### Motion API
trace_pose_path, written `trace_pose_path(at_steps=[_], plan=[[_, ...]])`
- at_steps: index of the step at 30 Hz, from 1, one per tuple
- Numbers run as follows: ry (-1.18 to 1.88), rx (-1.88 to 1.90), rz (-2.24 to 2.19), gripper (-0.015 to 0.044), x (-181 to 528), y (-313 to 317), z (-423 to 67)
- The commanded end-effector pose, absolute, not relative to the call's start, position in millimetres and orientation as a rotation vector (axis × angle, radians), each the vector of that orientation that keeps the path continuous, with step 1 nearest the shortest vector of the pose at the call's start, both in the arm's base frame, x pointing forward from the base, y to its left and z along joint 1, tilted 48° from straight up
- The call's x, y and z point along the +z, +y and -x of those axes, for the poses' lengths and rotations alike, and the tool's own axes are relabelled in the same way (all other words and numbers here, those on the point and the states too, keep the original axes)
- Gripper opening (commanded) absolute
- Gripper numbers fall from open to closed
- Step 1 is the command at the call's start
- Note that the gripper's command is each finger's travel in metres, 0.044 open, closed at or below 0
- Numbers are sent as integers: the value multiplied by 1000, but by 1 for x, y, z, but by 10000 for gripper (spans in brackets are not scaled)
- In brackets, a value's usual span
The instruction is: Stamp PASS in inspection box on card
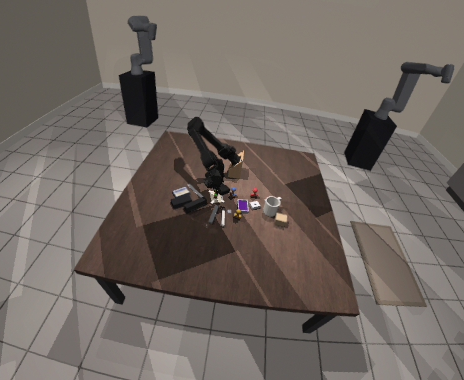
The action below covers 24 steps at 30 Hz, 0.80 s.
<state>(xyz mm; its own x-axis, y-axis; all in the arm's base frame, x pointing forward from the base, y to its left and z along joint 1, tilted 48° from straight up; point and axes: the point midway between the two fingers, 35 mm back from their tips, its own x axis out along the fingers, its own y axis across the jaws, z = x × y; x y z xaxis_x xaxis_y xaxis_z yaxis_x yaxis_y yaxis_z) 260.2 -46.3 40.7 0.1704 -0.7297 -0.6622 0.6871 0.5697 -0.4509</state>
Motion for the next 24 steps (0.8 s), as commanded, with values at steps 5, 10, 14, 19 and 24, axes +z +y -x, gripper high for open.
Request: trace_pose_path(at_steps=[5, 10, 14, 19, 24], plan=[[974, -1006, 59, 0, 39, -48, -259], [974, -1006, 59, 0, 39, -49, -260], [974, -1006, 59, 0, 38, -49, -260], [974, -1006, 59, 0, 37, -50, -260], [974, -1006, 59, 0, 37, -51, -260]])
